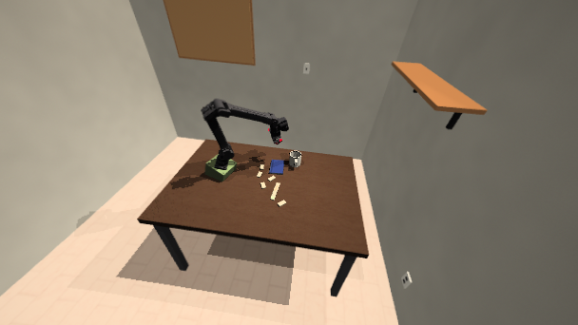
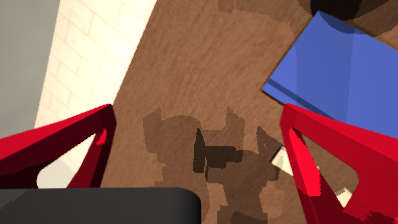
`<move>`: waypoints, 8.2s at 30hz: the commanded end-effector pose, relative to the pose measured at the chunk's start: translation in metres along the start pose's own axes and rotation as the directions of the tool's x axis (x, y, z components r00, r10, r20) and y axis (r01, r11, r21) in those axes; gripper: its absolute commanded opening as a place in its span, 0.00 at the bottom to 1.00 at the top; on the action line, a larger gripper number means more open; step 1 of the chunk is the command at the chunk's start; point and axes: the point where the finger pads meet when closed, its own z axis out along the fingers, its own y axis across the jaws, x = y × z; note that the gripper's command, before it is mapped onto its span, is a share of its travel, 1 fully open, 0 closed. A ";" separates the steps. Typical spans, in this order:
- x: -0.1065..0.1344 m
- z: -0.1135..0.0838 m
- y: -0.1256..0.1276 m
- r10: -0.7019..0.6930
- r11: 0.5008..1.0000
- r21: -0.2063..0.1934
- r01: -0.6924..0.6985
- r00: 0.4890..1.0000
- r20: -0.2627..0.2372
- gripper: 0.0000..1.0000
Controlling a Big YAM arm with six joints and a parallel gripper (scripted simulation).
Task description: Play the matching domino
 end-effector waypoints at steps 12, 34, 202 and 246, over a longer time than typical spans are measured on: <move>-0.028 -0.024 0.006 -0.026 1.000 -0.006 0.026 0.996 0.088 1.00; -0.044 -0.022 -0.030 0.022 0.998 0.048 -0.032 0.982 0.186 1.00; -0.177 -0.172 -0.127 -0.045 0.961 0.222 -0.168 0.694 0.719 1.00; -0.192 -0.223 -0.161 -0.092 0.931 0.274 -0.240 0.572 0.815 1.00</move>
